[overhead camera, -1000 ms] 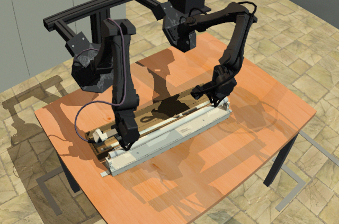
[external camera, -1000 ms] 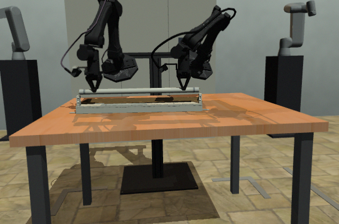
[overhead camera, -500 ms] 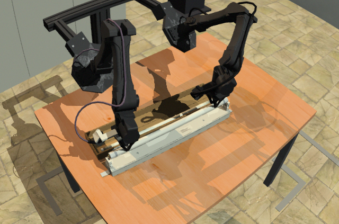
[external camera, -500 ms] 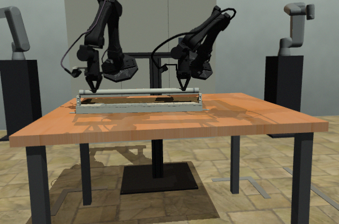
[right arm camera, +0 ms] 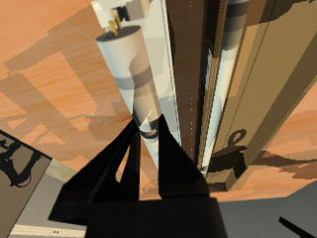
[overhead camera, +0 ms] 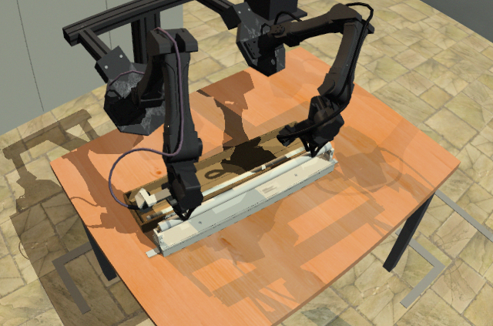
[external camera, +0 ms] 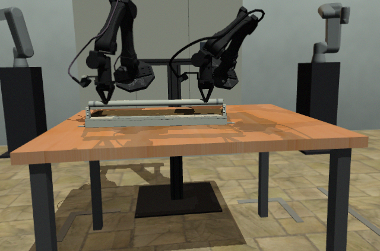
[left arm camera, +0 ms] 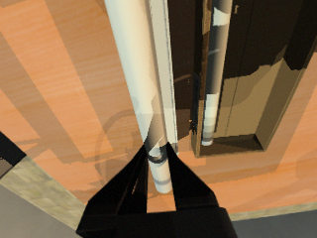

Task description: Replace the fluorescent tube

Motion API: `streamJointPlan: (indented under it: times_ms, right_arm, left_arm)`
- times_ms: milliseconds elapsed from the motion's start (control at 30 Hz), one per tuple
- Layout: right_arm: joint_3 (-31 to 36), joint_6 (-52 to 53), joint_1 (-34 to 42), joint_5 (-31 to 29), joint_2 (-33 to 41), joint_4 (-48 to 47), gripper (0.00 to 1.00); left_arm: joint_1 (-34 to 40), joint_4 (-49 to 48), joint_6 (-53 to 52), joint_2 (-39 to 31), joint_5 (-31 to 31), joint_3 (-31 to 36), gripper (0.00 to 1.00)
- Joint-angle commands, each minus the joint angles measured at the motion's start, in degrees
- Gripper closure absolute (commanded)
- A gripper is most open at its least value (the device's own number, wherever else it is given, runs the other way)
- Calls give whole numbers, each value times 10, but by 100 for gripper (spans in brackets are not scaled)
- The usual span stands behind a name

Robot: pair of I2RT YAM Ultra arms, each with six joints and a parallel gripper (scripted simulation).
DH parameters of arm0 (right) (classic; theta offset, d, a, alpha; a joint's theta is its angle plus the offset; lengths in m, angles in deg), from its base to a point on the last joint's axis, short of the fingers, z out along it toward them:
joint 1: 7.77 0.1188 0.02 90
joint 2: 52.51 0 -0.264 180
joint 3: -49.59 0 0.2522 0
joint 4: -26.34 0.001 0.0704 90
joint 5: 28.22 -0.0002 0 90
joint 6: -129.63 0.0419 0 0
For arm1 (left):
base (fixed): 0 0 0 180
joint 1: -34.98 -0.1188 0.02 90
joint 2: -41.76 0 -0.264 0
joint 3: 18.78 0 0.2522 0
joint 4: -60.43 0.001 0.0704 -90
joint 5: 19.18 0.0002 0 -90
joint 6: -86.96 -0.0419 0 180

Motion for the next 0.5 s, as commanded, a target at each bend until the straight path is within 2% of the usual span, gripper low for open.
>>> streamJointPlan:
  times_ms: [0, 267, 400, 467]
  right_arm:
    - [-6, 5, 6, -4, -2, 9, 89]
    - [16, 6, 3, -8, -14, -12, 89]
    - [-7, 3, -7, -8, 15, 5, 89]
    - [-7, 2, -8, -8, 6, 5, 89]
  left_arm:
    - [7, 8, -7, 2, 7, -7, 89]
    - [0, -14, -10, -1, 8, 5, 89]
    - [11, 5, -5, 5, 7, 9, 89]
    - [11, 2, -4, 7, 7, 11, 89]
